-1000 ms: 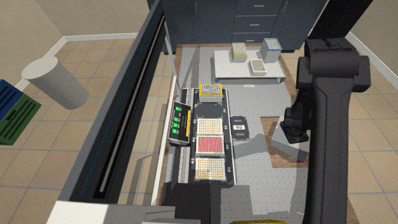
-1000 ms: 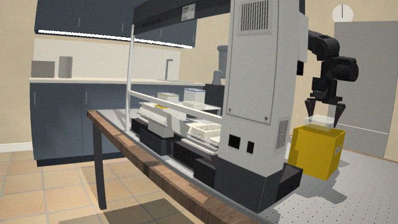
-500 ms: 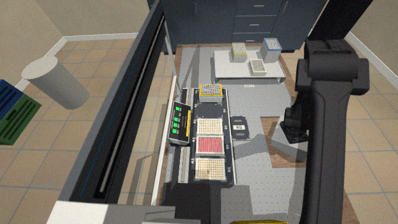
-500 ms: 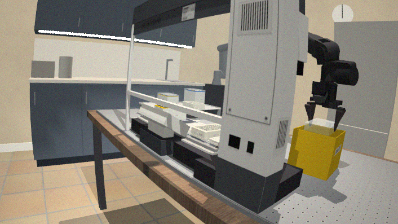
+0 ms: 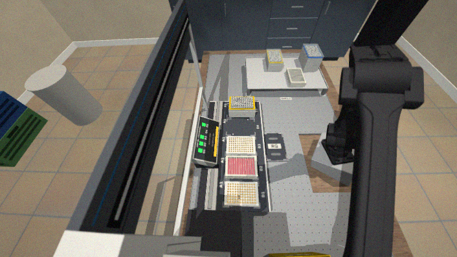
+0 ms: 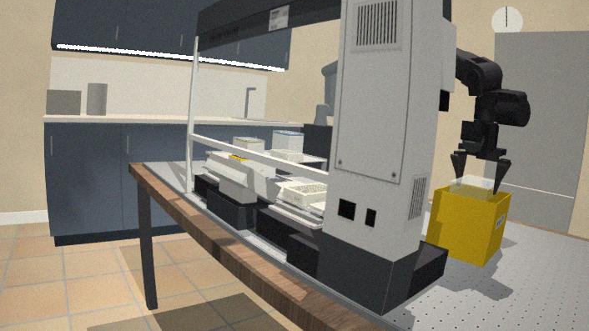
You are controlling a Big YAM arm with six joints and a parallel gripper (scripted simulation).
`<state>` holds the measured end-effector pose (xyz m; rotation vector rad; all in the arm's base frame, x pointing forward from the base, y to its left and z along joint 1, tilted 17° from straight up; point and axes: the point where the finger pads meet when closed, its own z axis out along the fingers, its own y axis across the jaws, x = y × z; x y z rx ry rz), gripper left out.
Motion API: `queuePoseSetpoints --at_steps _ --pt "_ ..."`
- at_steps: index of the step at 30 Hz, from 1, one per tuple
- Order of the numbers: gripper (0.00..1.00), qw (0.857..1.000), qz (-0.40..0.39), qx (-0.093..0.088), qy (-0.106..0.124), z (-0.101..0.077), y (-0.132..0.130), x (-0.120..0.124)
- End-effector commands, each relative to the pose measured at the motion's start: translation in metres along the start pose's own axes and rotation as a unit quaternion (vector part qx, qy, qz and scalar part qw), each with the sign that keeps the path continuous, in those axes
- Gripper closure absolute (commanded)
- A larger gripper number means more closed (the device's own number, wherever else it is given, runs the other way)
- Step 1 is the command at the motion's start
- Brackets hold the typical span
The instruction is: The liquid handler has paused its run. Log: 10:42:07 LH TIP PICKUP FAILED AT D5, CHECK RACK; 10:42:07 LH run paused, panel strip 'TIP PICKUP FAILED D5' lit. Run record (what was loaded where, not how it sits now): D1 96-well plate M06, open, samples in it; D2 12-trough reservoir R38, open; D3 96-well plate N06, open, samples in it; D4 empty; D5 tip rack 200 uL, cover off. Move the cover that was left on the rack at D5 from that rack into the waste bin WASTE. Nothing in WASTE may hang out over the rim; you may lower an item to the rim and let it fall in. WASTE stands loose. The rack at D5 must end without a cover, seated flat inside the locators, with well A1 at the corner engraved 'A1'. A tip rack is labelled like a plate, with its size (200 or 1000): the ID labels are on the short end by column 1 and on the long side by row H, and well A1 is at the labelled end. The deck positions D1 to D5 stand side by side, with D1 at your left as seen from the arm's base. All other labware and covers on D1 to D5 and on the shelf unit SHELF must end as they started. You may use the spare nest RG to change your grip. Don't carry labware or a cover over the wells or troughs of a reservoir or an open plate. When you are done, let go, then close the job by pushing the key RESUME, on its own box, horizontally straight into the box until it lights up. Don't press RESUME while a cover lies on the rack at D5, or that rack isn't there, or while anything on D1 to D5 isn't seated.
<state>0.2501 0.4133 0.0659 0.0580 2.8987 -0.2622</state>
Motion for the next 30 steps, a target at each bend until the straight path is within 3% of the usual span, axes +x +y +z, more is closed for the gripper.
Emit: queuePoseSetpoints --at_steps 1,30 --pt "1.0 1.0 0.005 -0.022 -0.011 -0.0181 0.004 -0.0103" --pt "1.0 1.0 0.007 -0.023 -0.012 -0.0186 0.0039 -0.0118"
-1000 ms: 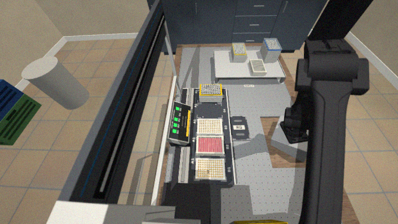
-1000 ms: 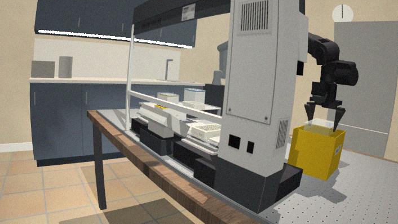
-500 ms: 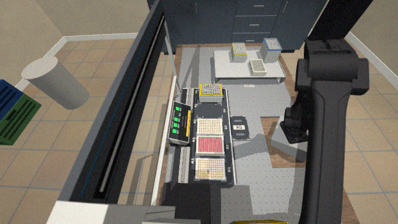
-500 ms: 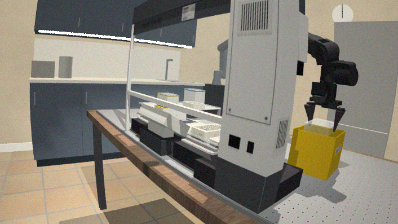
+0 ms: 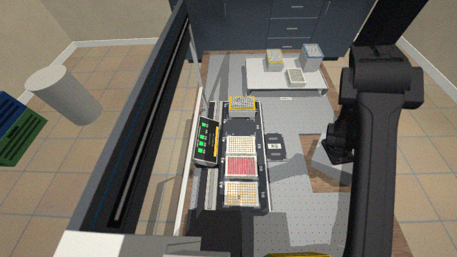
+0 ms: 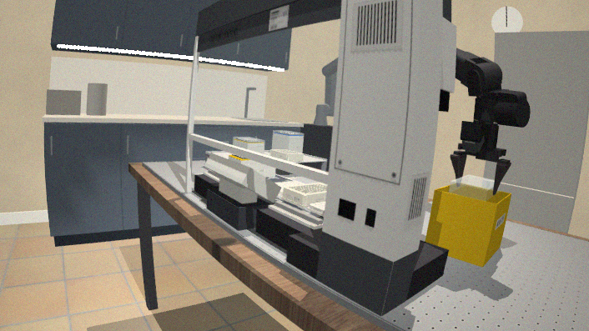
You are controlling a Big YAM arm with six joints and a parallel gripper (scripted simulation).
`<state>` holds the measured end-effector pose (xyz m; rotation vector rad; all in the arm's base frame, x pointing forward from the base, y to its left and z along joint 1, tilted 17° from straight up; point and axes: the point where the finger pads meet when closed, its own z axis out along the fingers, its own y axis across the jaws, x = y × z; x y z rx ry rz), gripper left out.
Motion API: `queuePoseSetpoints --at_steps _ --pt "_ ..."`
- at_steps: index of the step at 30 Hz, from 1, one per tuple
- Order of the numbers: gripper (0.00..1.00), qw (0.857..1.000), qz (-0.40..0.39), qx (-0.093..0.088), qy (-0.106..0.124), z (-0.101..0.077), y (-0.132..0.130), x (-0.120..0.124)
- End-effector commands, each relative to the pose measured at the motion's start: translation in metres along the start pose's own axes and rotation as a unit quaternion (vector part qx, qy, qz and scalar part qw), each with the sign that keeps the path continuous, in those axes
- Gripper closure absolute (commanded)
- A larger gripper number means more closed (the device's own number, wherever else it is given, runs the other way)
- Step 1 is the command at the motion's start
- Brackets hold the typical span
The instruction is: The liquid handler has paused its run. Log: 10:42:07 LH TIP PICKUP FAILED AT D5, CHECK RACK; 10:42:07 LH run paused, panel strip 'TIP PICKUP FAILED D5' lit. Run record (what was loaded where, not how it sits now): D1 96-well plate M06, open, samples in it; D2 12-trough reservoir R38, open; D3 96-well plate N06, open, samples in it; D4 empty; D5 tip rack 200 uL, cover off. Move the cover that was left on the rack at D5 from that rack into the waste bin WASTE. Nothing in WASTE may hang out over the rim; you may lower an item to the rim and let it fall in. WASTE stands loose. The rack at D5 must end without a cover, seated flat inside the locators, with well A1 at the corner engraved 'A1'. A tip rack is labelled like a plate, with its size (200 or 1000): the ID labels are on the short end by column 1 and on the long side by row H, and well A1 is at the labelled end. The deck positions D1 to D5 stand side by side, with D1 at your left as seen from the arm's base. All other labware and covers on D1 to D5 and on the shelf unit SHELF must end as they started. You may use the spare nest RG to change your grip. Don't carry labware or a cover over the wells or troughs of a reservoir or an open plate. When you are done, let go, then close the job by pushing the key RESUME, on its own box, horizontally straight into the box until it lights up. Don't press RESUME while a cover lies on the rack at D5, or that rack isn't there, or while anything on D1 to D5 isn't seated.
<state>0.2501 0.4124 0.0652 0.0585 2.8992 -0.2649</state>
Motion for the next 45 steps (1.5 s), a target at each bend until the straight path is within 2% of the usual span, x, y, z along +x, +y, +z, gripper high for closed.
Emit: queuePoseSetpoints --at_steps 1,26,33,36,41,45 --pt "1.0 1.0 0.007 -0.025 -0.012 -0.02 0.005 -0.012" --pt "1.0 1.0 0.006 -0.024 -0.012 -0.016 0.004 -0.012" --pt "1.0 1.0 0.005 -0.023 -0.012 -0.01 0.007 -0.011" --pt "1.0 1.0 0.003 -0.013 -0.008 -0.002 0.003 -0.007" --pt "1.0 1.0 0.004 -0.017 -0.009 -0.002 0.008 -0.011" --pt "1.0 1.0 0.002 -0.011 -0.007 0.004 0.006 -0.007"
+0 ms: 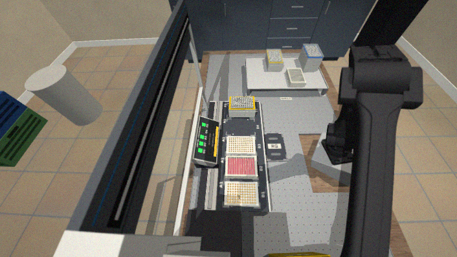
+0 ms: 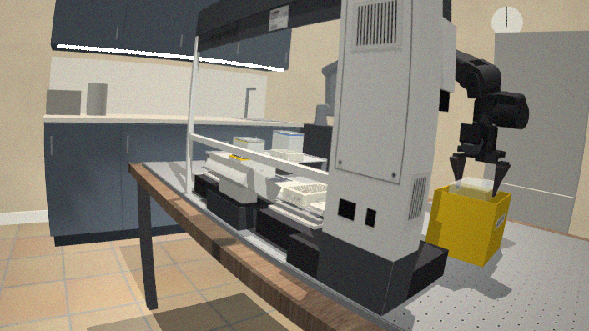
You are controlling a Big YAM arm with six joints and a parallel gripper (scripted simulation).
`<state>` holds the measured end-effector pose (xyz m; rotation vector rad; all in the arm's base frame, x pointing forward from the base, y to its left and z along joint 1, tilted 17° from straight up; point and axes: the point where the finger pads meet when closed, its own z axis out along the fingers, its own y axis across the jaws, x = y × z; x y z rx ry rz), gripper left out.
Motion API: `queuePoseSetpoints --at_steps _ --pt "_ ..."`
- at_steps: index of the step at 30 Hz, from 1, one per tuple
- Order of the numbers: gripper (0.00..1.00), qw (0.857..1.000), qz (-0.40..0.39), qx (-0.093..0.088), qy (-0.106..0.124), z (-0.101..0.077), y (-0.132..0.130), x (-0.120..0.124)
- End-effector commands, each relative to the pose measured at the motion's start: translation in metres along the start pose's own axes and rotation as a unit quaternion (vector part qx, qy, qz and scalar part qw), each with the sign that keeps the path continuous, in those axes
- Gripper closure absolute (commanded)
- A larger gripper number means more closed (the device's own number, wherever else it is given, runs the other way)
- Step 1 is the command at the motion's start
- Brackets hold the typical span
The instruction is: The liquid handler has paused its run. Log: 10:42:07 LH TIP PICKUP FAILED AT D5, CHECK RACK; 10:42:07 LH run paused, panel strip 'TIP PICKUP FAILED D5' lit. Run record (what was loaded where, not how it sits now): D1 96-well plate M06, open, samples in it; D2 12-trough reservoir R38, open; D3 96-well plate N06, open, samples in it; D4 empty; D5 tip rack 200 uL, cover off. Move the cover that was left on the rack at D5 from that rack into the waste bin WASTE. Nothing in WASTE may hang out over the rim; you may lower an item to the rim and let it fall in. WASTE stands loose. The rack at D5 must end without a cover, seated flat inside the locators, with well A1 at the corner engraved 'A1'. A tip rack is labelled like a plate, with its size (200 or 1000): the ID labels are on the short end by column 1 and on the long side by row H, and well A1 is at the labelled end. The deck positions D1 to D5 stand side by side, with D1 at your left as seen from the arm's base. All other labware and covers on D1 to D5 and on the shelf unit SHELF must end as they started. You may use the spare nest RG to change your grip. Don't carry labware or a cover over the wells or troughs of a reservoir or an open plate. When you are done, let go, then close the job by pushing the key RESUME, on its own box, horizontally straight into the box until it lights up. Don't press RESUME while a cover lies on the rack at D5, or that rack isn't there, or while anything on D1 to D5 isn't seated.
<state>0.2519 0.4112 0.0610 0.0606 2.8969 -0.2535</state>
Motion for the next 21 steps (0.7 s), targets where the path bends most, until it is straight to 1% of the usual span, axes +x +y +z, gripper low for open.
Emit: queuePoseSetpoints --at_steps 1,4,6,8,9,18,19,21 --pt "1.0 1.0 0.001 -0.007 -0.005 0.001 0.007 -0.006" --pt "1.0 1.0 0.001 -0.007 -0.005 0.0 0.004 -0.007" --pt "1.0 1.0 0.002 -0.011 -0.007 -0.001 0.009 -0.009" --pt "1.0 1.0 0.001 -0.01 -0.006 0.0 0.008 -0.007" --pt "1.0 1.0 0.004 -0.017 -0.008 -0.009 0.011 -0.008" --pt "1.0 1.0 0.004 -0.017 -0.008 -0.009 0.011 -0.008" --pt "0.0 1.0 0.004 -0.017 -0.008 -0.009 0.011 -0.008" --pt "0.0 1.0 0.004 -0.017 -0.008 -0.009 0.011 -0.008"
